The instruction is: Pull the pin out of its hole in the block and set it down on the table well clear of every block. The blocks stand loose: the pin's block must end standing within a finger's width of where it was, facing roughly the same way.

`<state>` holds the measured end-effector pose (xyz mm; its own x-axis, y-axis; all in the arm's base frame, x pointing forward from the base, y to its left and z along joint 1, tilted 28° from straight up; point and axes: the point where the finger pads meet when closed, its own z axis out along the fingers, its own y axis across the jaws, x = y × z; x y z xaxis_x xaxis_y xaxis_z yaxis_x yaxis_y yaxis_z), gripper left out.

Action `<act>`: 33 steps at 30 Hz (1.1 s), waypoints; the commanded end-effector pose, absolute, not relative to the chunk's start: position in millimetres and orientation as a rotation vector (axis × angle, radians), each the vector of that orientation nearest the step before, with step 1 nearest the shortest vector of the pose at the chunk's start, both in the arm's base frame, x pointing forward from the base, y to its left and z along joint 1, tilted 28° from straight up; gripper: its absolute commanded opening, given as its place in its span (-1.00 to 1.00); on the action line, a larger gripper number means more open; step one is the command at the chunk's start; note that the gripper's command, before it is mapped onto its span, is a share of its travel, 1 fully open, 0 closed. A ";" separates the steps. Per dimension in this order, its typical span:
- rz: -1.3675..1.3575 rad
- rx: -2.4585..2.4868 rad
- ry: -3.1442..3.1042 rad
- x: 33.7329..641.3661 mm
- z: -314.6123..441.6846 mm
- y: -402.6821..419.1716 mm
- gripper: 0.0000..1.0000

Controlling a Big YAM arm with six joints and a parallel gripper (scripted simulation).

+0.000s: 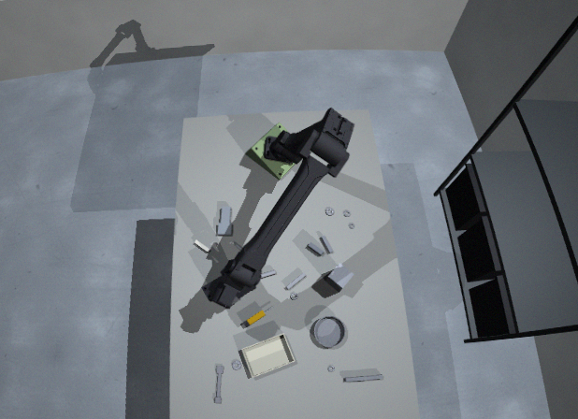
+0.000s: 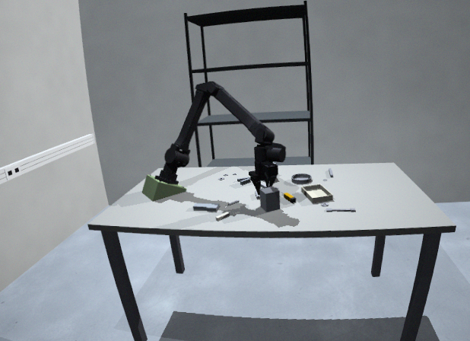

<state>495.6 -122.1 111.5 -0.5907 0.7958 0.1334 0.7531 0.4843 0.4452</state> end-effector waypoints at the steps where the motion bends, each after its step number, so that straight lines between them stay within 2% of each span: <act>1: 0.719 1.385 2.638 498.4 97.9 -113.6 -0.13; 33: 0.720 1.388 2.646 498.5 91.8 -110.6 -0.13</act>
<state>497.9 -118.6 104.4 -0.5906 0.7948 0.1393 0.7554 0.4838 0.4420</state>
